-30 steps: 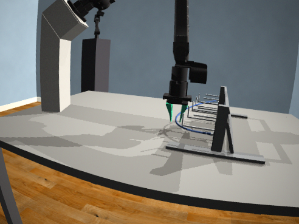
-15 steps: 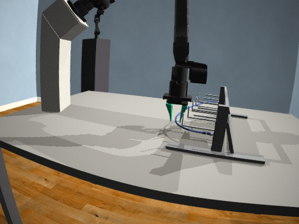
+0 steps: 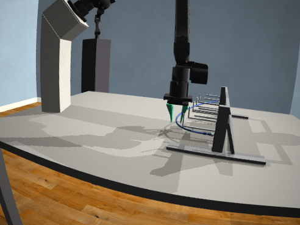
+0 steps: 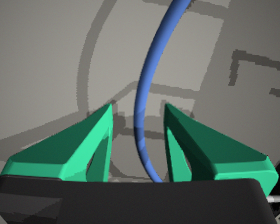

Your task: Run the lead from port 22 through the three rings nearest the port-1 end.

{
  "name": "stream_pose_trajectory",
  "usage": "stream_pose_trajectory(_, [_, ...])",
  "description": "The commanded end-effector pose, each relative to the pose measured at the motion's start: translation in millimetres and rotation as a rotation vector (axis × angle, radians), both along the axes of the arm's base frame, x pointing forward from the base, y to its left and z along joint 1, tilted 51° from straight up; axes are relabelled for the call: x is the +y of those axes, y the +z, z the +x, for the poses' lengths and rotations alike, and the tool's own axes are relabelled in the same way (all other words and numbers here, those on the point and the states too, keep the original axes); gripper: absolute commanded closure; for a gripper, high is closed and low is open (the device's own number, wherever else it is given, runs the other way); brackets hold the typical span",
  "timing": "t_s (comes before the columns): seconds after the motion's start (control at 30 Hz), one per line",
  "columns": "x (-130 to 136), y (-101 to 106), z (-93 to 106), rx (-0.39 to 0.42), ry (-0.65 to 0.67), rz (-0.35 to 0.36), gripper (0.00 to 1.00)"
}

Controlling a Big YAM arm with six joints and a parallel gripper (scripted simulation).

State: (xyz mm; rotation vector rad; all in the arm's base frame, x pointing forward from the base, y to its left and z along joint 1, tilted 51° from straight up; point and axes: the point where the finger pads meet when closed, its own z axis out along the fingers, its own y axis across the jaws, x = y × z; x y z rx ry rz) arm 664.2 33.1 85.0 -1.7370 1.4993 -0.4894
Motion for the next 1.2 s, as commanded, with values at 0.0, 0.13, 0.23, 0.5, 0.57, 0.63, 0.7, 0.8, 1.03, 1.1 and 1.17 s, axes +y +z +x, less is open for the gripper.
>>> stream_pose_trajectory(0.0, [3.8, 1.0, 4.1, -0.008, 0.000, 0.004, 0.67])
stream_pose_trajectory(0.13, [3.8, 1.0, 4.1, -0.008, 0.000, 0.004, 0.67])
stream_pose_trajectory(0.23, [3.8, 1.0, 4.1, -0.008, 0.000, 0.004, 0.67])
stream_pose_trajectory(0.5, [3.8, 1.0, 4.1, -0.008, 0.000, 0.004, 1.00])
stream_pose_trajectory(0.57, [3.8, 1.0, 4.1, -0.008, 0.000, 0.004, 1.00])
stream_pose_trajectory(0.63, [3.8, 1.0, 4.1, -0.008, 0.000, 0.004, 1.00])
stream_pose_trajectory(0.7, [3.8, 0.6, 3.8, -0.006, 0.000, 0.004, 1.00])
stream_pose_trajectory(0.8, [3.8, 0.6, 3.8, -0.006, 0.000, 0.004, 1.00])
stream_pose_trajectory(1.03, [3.8, 0.6, 3.8, -0.006, 0.000, 0.004, 1.00])
stream_pose_trajectory(1.1, [3.8, 0.6, 3.8, -0.006, 0.000, 0.004, 1.00])
stream_pose_trajectory(1.17, [3.8, 0.6, 3.8, -0.006, 0.000, 0.004, 1.00])
